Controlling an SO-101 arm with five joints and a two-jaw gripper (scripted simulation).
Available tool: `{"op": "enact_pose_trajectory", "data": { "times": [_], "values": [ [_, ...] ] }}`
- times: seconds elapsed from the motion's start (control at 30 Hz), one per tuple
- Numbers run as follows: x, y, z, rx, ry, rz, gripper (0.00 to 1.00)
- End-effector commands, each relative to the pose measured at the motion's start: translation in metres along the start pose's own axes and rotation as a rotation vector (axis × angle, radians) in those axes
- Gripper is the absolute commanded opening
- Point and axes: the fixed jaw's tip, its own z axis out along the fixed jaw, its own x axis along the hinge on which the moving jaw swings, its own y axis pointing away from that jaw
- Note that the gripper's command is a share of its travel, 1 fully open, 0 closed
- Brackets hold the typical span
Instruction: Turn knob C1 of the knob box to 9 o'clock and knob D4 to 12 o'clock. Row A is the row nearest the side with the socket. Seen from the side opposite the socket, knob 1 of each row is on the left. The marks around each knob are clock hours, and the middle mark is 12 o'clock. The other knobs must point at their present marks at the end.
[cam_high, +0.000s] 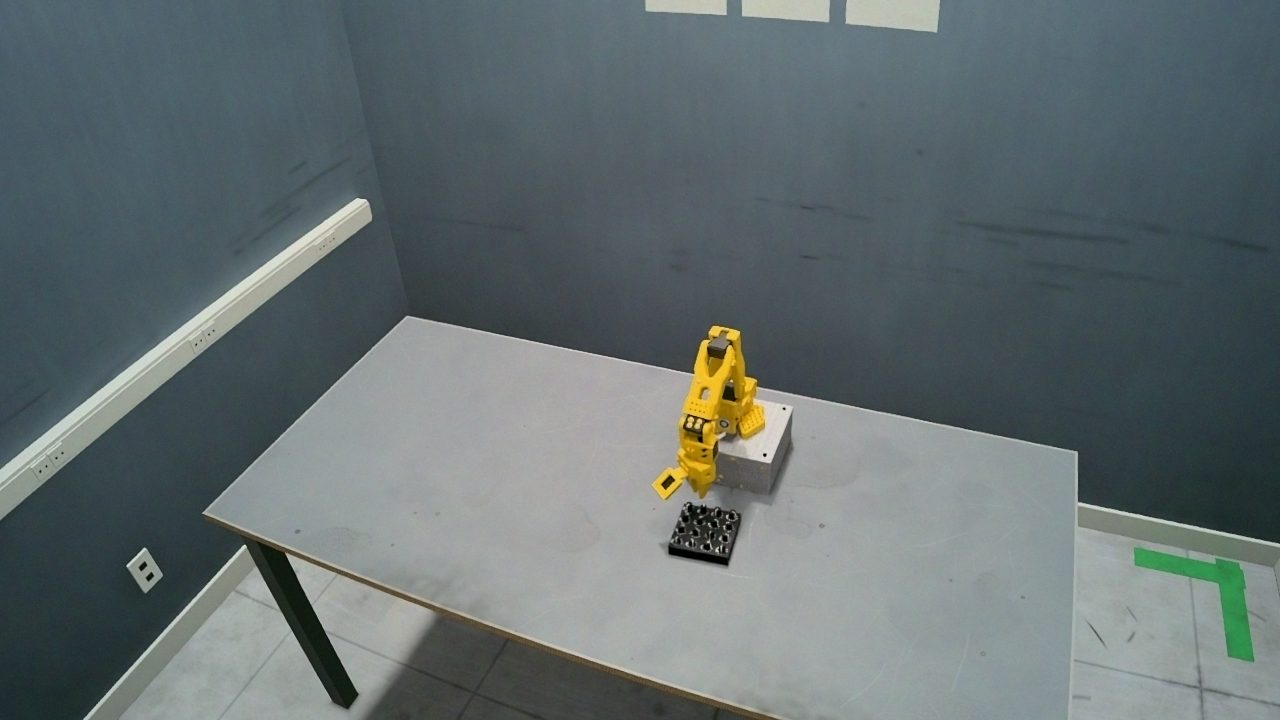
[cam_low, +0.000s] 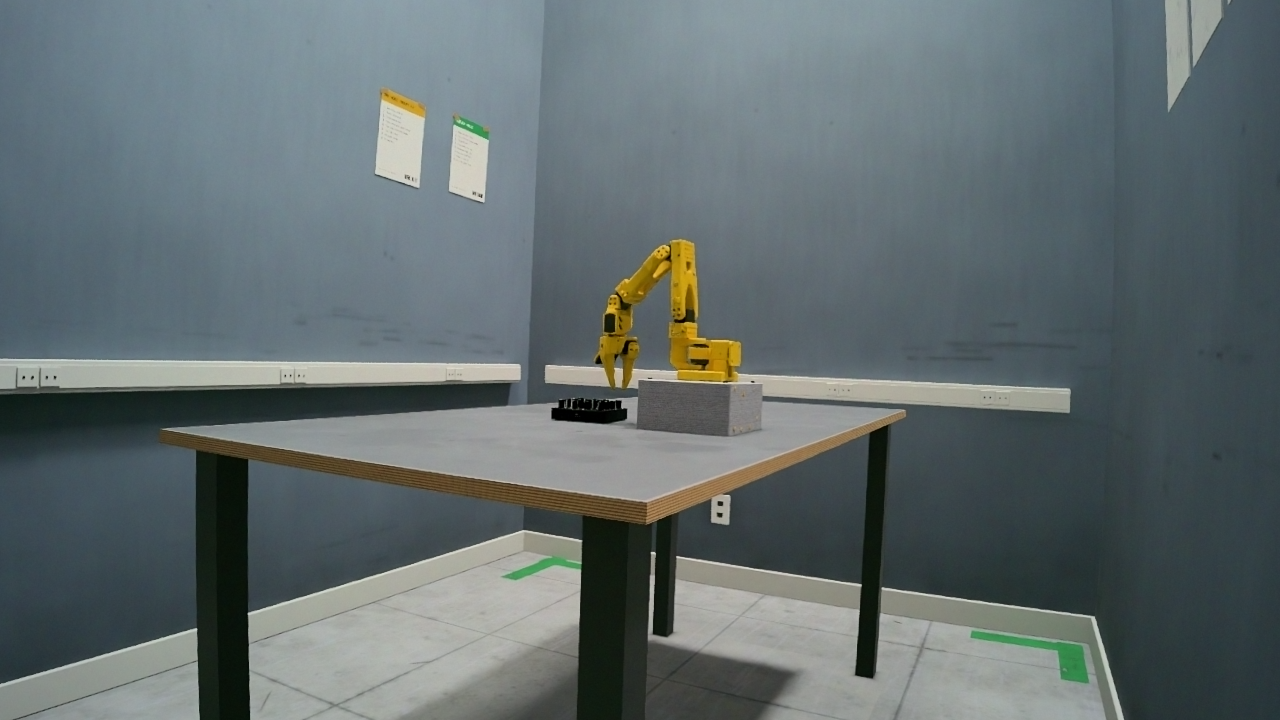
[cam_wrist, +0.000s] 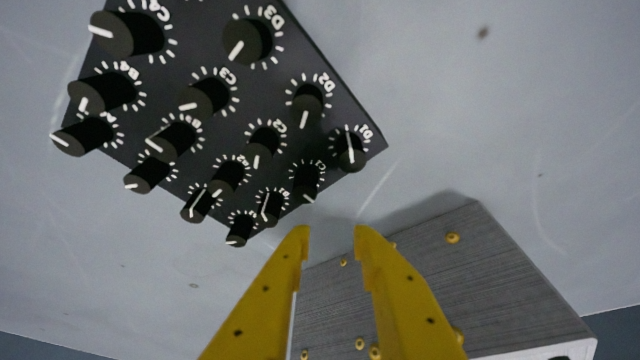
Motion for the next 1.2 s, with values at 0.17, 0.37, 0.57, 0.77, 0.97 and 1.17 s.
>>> {"op": "enact_pose_trajectory", "data": {
  "times": [0.17, 0.37, 0.57, 0.77, 0.97, 1.17],
  "values": [
    [-0.008, 0.004, -0.005, -0.012, -0.016, 0.016, 0.1],
    [-0.03, 0.019, -0.008, -0.012, -0.016, 0.016, 0.1],
    [-0.047, 0.031, -0.009, -0.012, -0.016, 0.016, 0.1],
    [-0.067, 0.044, -0.007, -0.012, -0.016, 0.016, 0.1],
    [-0.073, 0.048, -0.006, -0.012, -0.016, 0.016, 0.1],
    [-0.073, 0.048, -0.006, -0.012, -0.016, 0.016, 0.1]
  ]
}}
